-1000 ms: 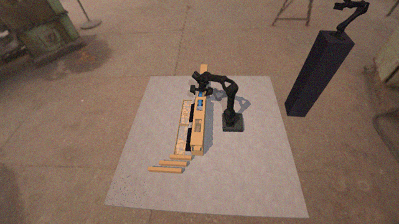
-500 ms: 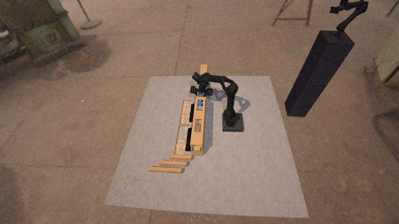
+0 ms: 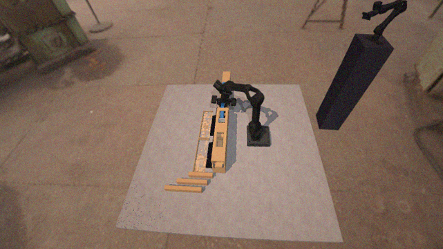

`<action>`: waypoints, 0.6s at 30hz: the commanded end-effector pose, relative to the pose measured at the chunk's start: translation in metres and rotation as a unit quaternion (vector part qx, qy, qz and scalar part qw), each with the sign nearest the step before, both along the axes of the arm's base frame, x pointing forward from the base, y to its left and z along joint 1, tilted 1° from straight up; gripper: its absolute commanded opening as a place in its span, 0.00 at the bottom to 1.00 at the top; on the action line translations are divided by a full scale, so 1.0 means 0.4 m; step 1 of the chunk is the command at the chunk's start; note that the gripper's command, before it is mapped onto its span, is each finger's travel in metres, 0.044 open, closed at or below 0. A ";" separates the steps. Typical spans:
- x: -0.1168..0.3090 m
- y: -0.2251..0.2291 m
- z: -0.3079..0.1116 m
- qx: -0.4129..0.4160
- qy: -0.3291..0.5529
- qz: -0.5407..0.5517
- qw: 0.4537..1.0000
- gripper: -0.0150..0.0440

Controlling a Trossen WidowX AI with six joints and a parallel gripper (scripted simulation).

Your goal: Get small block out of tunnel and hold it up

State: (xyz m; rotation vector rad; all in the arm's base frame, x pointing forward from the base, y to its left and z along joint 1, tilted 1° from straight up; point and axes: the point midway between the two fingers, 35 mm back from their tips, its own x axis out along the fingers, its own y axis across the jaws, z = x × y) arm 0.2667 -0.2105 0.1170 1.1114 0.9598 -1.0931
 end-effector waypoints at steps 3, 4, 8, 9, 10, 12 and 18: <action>0.008 -0.045 -0.001 -0.002 -0.002 -0.002 1.000 0.25; 0.008 -0.053 -0.001 -0.002 -0.002 -0.003 1.000 0.25; 0.010 -0.084 -0.004 -0.002 -0.002 -0.003 1.000 0.25; 0.010 -0.092 -0.004 -0.002 -0.001 -0.003 1.000 0.25; 0.010 -0.100 -0.005 -0.003 -0.001 -0.003 1.000 0.25; 0.010 -0.116 -0.007 -0.003 -0.001 -0.004 1.000 0.25; 0.009 -0.153 -0.012 -0.003 -0.001 -0.004 1.000 0.25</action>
